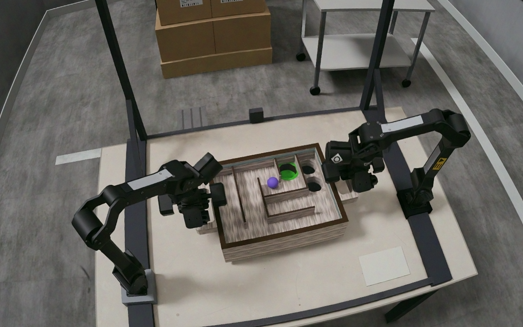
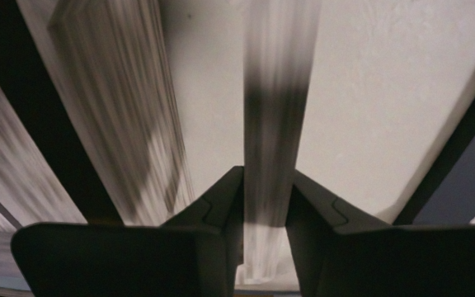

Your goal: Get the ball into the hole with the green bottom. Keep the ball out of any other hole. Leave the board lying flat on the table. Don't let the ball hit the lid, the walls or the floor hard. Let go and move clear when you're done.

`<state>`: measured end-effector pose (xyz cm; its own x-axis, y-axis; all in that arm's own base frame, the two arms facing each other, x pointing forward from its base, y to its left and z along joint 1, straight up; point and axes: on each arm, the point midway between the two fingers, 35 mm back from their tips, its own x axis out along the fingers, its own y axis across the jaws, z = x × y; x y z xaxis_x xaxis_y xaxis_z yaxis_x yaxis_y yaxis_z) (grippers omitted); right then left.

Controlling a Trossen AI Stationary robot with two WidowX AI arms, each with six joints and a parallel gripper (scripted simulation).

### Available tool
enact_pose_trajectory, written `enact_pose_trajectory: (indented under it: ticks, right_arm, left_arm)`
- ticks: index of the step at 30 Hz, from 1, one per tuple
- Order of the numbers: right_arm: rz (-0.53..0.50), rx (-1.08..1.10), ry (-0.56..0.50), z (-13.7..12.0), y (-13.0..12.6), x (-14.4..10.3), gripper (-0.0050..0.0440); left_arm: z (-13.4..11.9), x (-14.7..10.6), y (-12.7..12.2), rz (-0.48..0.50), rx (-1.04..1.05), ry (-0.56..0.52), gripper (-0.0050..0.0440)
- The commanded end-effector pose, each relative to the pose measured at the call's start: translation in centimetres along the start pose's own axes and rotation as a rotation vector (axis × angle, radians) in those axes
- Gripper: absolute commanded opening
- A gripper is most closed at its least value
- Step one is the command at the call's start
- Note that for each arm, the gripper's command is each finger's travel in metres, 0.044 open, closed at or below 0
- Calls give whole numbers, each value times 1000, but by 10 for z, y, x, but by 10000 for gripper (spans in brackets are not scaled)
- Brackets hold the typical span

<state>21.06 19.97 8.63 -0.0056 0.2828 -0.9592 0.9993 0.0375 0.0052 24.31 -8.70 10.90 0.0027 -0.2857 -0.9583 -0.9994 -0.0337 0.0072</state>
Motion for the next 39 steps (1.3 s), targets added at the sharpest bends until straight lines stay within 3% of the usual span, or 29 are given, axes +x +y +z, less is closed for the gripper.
enact_pose_trajectory:
  ticks: [1,3,5,10,25,27,33,39]
  right_arm:
    - [24,-20,73,-7,-3,-12,-50]
    - [17,-18,99,-12,3,-24,-50]
    - [13,-17,103,-5,-2,-16,-50]
    - [7,-15,132,-7,1,-23,-50]
    - [23,-19,66,-14,1,-18,-50]
    - [35,-20,25,-11,-4,-8,-50]
    - [16,-15,-15,-20,1,-14,-50]
    - [12,-15,35,-10,-1,-14,-50]
  left_arm:
    - [-8,-16,-2,-33,22,61,-50]
    - [-3,-5,4,-41,25,73,-50]
    - [-4,-13,1,-40,25,90,-50]
    - [-1,-7,3,-48,27,112,-50]
    - [-10,-13,-1,-50,27,44,-50]
    - [-12,-13,-4,-18,15,7,-50]
    - [-15,-11,-1,-50,24,-33,-50]
    - [-8,-11,2,-36,23,21,-50]
